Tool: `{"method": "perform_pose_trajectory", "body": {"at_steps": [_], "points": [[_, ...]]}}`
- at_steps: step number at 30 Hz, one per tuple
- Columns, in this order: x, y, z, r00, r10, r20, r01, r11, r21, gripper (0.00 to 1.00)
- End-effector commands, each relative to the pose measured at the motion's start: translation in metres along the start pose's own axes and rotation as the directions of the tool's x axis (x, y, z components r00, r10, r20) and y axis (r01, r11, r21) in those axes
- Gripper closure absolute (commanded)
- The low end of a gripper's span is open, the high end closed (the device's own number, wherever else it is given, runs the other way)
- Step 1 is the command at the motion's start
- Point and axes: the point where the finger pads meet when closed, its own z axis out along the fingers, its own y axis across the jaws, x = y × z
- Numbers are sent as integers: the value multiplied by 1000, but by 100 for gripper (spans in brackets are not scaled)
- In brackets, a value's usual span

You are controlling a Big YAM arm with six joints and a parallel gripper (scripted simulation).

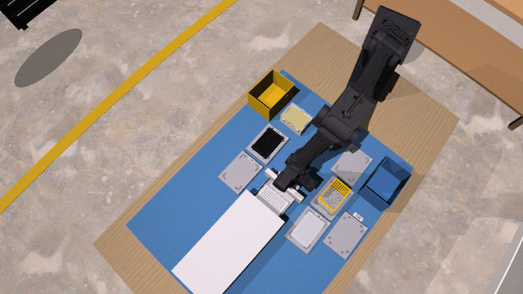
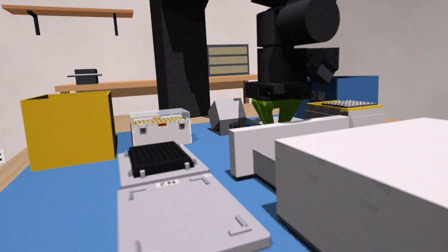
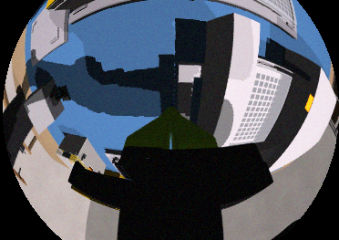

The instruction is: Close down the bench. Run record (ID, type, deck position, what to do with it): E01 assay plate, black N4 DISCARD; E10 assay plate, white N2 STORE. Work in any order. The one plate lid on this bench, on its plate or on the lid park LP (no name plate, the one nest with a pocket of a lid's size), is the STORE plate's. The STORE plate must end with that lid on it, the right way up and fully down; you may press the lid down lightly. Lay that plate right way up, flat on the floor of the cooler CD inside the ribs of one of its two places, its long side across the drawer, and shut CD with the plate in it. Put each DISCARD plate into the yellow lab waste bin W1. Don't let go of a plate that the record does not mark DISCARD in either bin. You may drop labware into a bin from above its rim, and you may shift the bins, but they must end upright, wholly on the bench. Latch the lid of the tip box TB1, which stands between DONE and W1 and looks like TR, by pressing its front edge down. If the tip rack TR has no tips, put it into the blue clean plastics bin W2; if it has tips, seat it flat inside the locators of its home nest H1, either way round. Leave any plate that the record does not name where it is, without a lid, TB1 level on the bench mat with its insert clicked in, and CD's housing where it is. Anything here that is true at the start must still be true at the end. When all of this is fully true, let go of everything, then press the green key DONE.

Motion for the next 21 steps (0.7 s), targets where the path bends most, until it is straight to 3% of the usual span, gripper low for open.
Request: {"method": "perform_pose_trajectory", "body": {"at_steps": [1, 7, 21], "points": [[6, -30, -8, 1000, -10, -6, 10, 998, 56, 100], [8, -26, -6, 1000, -5, -9, 6, 999, 34, 100], [10, -42, -3, 1000, -3, -11, 3, 1000, 28, 100]]}}
